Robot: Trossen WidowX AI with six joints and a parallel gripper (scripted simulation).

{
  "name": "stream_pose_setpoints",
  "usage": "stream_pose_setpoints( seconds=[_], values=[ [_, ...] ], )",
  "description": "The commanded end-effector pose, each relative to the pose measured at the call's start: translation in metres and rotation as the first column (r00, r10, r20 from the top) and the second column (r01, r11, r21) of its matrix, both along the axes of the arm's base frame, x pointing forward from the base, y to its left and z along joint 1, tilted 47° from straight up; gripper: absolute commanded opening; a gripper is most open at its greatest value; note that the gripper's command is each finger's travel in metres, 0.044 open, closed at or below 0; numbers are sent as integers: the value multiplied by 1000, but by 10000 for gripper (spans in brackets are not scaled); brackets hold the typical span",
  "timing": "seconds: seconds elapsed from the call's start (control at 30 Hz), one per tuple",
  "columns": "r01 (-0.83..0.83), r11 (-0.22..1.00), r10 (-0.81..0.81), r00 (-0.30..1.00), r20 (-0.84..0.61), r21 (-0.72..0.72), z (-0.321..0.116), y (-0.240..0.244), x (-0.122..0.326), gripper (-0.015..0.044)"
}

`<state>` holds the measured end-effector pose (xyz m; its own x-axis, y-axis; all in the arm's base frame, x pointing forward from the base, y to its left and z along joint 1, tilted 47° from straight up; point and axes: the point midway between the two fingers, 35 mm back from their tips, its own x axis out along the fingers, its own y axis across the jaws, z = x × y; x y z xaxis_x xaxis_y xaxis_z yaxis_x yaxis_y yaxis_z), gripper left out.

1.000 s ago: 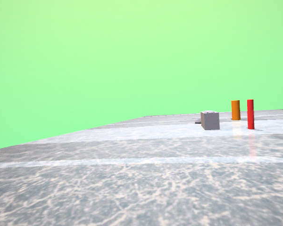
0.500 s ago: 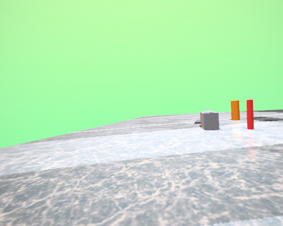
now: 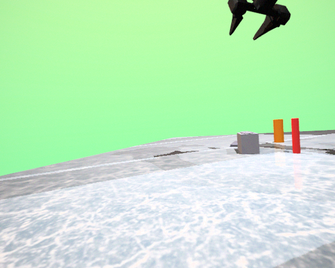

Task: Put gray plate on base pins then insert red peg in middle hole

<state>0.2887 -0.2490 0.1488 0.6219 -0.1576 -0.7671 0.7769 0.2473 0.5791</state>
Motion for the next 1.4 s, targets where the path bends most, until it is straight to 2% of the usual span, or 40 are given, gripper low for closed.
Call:
stream_pose_setpoints(
  seconds=[0.0, 0.17, 0.27, 0.37, 0.7, 0.9, 1.37],
  values=[
    [-89, 961, 110, 992, -67, 263, -23, 62, 29, 440],
    [-102, 837, 223, 961, -165, 538, -37, 134, 45, 440],
    [-35, 708, 295, 922, -250, 706, -40, 183, 50, 440],
    [77, 579, 363, 867, -342, 811, -39, 228, 50, 440],
    [110, 550, 378, 851, -364, 828, -38, 238, 50, 440],
    [109, 549, 379, 851, -363, 829, -80, 283, 57, 440],
    [109, 548, 379, 851, -362, 829, -95, 297, 56, 440]
  ],
)
